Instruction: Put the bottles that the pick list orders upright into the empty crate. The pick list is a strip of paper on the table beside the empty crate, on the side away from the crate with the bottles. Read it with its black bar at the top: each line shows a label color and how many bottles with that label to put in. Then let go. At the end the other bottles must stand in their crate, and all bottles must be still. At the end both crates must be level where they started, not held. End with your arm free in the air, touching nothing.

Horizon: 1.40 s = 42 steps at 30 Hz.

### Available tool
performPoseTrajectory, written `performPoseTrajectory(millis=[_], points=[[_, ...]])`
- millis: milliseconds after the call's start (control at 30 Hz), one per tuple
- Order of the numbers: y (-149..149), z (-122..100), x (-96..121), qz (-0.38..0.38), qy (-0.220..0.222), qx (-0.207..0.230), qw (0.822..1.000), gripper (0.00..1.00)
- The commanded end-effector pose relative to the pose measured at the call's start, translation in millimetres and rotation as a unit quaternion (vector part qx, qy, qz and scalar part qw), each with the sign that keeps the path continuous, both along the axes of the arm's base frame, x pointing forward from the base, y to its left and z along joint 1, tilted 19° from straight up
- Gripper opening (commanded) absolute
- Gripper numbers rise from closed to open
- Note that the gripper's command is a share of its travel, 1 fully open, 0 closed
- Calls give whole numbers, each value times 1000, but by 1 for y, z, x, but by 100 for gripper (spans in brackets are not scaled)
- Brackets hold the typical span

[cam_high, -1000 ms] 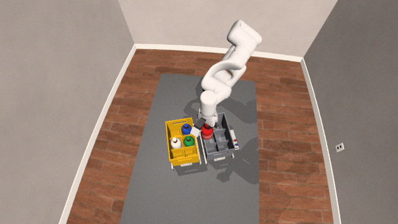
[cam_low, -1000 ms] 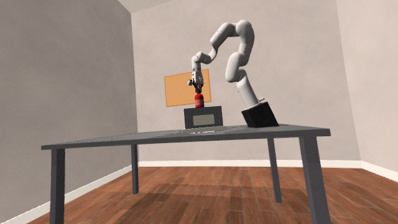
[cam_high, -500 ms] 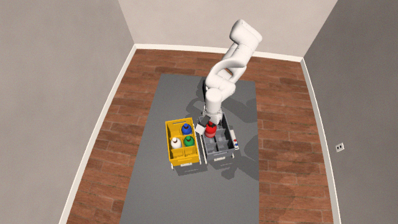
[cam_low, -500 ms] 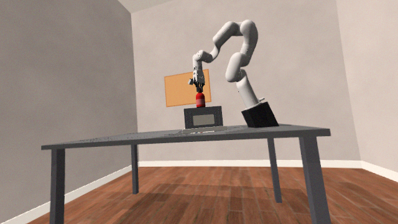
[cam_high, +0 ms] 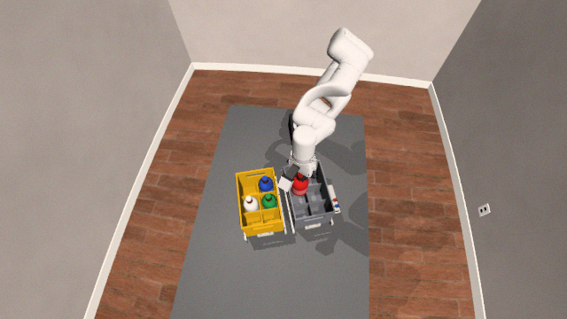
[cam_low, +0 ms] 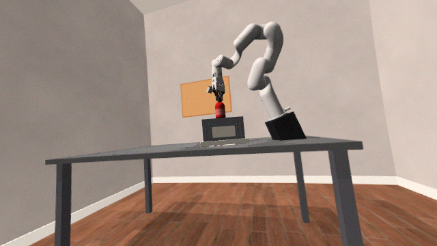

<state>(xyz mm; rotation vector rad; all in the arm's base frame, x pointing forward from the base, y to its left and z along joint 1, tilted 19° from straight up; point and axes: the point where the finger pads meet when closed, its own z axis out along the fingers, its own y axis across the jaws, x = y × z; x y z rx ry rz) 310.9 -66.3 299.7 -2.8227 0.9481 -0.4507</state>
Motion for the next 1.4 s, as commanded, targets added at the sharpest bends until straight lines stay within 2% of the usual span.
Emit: performPoseTrajectory(millis=[0,1100,1367], points=[[0,2,1,0,-2,-1,1000,0],[-1,2,1,0,-2,-1,1000,0],[-1,-6,4,0,-2,-1,1000,0]])
